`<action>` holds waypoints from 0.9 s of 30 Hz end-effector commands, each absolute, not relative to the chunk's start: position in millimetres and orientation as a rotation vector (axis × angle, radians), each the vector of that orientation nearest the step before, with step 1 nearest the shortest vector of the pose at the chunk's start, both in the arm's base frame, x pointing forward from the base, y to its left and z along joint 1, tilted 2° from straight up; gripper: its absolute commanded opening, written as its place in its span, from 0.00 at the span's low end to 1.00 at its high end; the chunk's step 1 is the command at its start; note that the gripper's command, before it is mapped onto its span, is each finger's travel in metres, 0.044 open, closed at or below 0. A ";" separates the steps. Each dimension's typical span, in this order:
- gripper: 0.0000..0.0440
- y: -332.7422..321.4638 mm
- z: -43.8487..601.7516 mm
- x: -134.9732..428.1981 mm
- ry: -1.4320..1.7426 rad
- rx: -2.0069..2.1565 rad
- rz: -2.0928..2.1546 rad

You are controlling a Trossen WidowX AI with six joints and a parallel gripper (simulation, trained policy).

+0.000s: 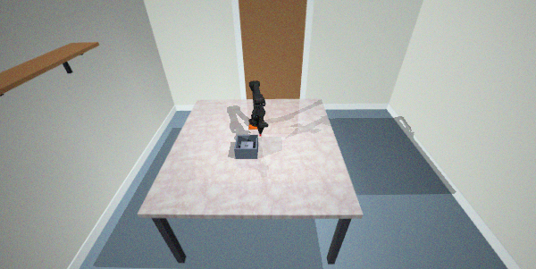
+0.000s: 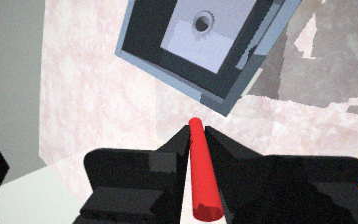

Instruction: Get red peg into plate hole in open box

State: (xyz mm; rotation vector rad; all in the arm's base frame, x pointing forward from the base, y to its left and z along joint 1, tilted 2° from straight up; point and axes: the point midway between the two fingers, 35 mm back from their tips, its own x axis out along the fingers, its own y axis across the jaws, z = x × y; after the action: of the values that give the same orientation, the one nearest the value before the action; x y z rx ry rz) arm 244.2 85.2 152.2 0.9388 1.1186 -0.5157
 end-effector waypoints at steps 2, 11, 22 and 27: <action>0.00 72.5 157.0 258.3 1.082 0.945 -0.535; 0.00 47.0 155.9 280.6 1.035 0.961 -0.585; 0.01 21.3 145.6 303.0 1.013 0.984 -0.637; 0.02 13.4 139.0 310.1 1.023 0.991 -0.655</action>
State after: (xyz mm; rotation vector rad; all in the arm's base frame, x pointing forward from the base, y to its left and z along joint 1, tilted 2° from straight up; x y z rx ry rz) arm 305.0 16.7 139.5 0.9857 1.0246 -0.6550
